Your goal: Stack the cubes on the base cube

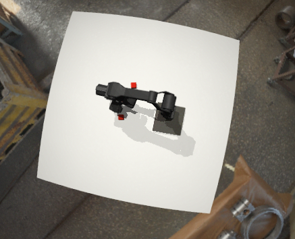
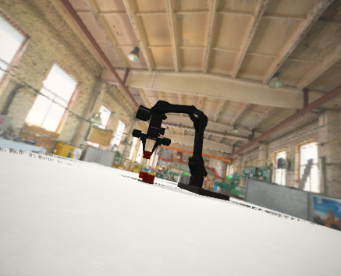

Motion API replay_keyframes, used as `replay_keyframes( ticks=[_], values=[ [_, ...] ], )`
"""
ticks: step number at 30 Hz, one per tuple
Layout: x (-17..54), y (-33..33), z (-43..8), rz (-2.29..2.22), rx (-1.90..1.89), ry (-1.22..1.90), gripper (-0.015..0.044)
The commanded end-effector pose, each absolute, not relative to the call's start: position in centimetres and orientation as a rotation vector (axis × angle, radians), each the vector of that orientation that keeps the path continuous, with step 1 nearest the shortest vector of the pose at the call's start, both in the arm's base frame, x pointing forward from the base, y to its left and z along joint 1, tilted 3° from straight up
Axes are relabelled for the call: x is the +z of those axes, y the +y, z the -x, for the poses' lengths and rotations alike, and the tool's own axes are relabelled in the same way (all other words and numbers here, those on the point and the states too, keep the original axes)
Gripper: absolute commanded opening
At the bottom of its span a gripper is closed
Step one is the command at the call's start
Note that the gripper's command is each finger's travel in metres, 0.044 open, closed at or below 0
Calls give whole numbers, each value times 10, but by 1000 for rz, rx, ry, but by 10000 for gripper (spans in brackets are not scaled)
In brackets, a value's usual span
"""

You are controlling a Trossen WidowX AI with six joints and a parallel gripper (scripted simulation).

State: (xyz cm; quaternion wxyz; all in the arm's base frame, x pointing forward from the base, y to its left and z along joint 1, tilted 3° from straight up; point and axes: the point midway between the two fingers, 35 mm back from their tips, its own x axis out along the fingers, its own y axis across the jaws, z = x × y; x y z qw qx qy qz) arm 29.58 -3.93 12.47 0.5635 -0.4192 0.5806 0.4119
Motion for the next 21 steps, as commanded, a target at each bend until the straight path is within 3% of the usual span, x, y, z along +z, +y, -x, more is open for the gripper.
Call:
replay_keyframes(
  ticks=[1, 21],
  values=[
    [135, -40, -295, 989, 962, 1367, 105],
    [116, 9, -309, 922, 908, 1379, 105]
  ],
)
